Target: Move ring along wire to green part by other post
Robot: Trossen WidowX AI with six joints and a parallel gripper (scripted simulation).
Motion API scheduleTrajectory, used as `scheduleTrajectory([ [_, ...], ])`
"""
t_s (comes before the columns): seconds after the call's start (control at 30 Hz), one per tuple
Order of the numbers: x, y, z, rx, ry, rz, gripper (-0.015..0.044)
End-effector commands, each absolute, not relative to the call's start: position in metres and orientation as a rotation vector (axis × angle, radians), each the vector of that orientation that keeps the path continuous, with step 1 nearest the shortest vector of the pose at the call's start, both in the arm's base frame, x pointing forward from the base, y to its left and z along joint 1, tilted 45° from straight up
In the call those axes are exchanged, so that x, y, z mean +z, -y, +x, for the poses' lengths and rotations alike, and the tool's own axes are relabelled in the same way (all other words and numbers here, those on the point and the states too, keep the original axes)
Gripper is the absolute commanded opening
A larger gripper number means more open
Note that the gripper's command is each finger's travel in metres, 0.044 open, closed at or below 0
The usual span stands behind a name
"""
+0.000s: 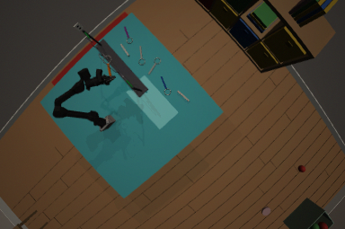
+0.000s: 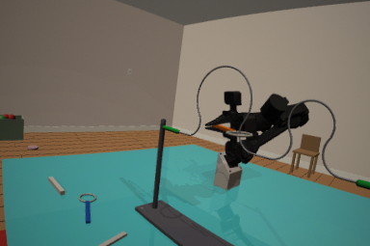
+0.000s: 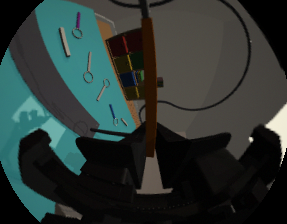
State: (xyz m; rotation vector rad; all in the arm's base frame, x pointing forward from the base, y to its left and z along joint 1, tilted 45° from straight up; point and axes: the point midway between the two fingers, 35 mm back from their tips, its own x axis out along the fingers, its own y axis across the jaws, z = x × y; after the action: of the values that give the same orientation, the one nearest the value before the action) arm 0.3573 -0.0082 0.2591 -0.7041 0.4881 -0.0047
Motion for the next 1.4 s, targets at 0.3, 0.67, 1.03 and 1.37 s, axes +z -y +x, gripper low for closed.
scheduleTrajectory([
  [0.3, 0.294, 0.037, 0.359, -0.087, -0.475, -0.965, -0.015],
  [0.67, 0.32, 0.049, 0.359, -0.132, -0.465, -1.12, -0.015],
  [1.03, 0.332, 0.053, 0.36, -0.137, -0.465, -1.136, -0.015],
  [1.37, 0.333, 0.053, 0.36, -0.115, -0.471, -1.061, -0.015],
])
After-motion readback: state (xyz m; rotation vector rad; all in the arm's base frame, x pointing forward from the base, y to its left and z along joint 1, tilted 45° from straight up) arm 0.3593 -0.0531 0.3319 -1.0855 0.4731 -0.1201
